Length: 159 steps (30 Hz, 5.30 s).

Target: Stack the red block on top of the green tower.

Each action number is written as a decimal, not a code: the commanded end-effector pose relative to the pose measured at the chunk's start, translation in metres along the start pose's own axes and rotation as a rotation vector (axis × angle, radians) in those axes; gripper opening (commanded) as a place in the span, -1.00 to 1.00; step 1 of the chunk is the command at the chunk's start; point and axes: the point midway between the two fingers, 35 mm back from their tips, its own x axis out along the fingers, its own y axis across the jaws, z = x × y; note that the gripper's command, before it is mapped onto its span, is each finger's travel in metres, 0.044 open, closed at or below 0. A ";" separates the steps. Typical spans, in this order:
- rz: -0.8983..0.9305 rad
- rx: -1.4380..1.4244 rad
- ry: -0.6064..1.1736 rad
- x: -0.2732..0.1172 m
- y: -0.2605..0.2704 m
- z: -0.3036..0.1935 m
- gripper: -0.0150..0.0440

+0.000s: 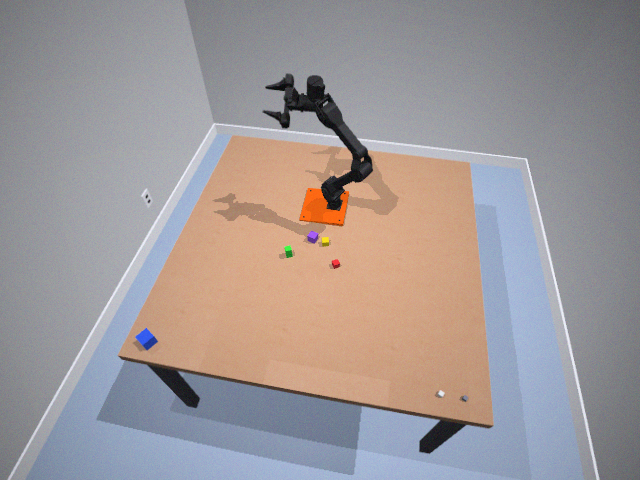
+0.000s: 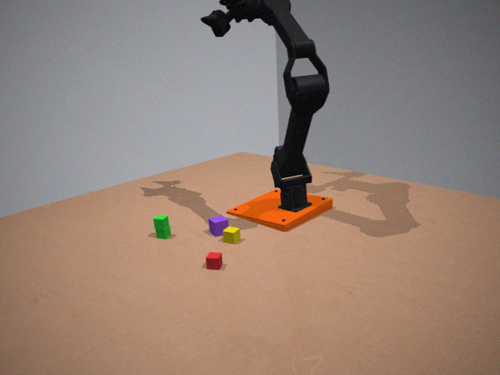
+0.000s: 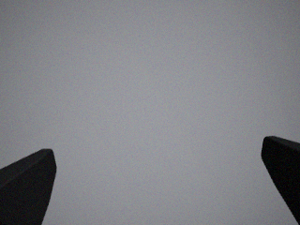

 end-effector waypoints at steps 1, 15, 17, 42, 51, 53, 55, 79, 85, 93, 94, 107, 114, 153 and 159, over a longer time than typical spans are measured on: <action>0.076 0.069 0.028 0.018 0.014 -0.014 1.00; 0.344 0.168 0.103 0.062 0.083 -0.035 1.00; 0.391 0.180 0.116 0.068 0.097 -0.037 1.00; 0.973 0.140 0.286 0.059 0.297 -0.038 1.00; 1.174 0.032 0.360 0.021 0.369 -0.040 1.00; 1.216 0.001 0.375 0.010 0.384 -0.041 1.00; 1.257 -0.033 0.389 -0.002 0.398 -0.042 1.00; 1.630 -0.623 0.466 -0.183 0.507 -0.079 1.00; 1.677 -0.809 0.449 -0.231 0.515 -0.096 1.00; 1.703 -1.033 0.406 -0.283 0.515 -0.117 1.00; 1.703 -1.040 0.405 -0.285 0.515 -0.117 1.00; 1.703 -1.042 0.404 -0.288 0.528 -0.132 1.00; 1.703 -1.043 0.404 -0.290 0.541 -0.148 1.00; 1.703 -1.043 0.404 -0.293 0.560 -0.175 1.00; 1.703 -1.043 0.404 -0.293 0.560 -0.175 1.00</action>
